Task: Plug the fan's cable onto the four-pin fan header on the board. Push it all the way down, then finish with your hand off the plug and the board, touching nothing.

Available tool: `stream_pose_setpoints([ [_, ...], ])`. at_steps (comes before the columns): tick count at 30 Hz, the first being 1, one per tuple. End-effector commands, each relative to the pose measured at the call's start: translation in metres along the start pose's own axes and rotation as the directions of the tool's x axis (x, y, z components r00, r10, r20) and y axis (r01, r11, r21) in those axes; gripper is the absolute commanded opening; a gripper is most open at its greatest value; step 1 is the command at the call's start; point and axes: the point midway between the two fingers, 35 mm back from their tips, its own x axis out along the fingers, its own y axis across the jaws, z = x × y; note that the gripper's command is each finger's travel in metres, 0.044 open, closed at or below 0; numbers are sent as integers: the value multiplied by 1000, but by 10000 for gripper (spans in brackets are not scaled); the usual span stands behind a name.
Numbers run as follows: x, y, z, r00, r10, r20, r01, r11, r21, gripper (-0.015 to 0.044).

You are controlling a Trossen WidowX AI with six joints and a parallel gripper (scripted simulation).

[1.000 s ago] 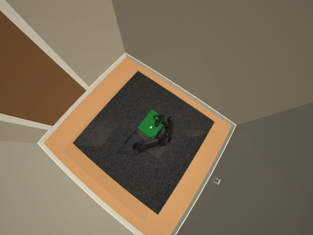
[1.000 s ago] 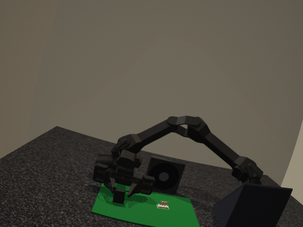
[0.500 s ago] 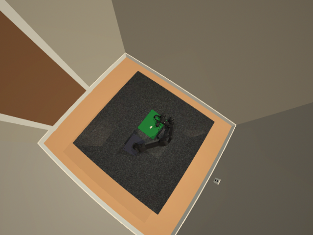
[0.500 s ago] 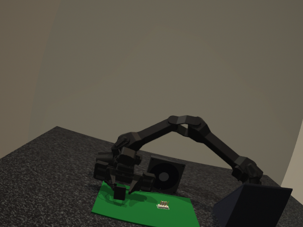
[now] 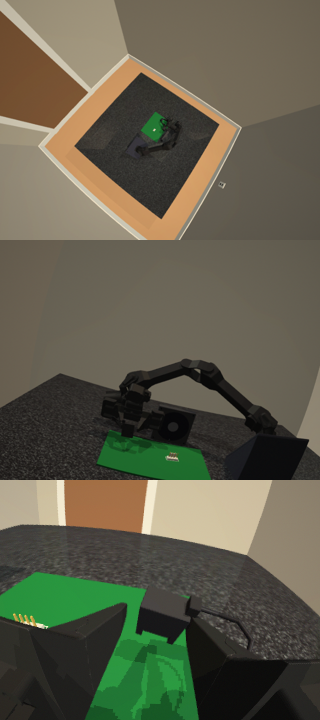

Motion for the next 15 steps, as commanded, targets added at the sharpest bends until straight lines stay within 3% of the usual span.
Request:
stream_pose_setpoints([
  [1, -15, 0, 5, 1000, -3, -6, 3, 1000, -4, 205],
  [15, -46, 4, 19, 1000, -4, -7, 4, 1000, -5, 205],
])
